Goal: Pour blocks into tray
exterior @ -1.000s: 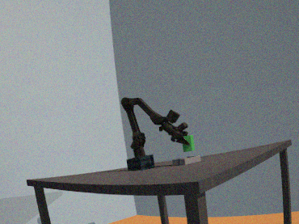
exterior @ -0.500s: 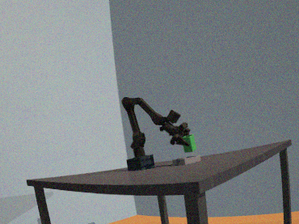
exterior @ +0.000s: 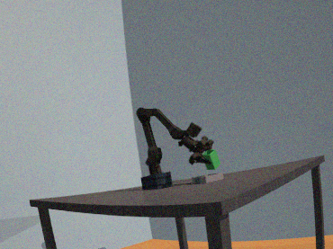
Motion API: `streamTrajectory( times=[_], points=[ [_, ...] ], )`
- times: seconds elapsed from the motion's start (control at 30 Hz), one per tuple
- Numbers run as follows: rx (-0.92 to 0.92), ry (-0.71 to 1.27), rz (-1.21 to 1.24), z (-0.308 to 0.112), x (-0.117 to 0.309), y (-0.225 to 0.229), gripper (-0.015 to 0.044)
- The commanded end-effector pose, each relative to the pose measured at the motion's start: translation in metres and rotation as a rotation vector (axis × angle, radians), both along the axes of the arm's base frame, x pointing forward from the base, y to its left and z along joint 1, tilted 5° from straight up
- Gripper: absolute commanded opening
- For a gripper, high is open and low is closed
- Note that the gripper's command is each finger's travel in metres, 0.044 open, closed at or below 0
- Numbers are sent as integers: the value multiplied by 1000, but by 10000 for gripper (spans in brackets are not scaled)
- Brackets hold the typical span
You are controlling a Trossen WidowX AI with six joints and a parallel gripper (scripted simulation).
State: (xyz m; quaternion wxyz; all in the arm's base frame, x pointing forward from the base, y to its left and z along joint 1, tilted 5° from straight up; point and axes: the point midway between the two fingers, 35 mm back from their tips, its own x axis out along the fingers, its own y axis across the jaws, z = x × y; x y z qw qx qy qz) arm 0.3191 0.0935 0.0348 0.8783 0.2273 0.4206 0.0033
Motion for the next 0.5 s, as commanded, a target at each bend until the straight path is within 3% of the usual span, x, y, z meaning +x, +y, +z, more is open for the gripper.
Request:
streamTrajectory(
  times=[0.0, 0.47],
  points=[
    [69, 16, -83, 0, 2, 0, 0],
    [267, 76, -308, -3, 4, 1, 0]
  ],
)
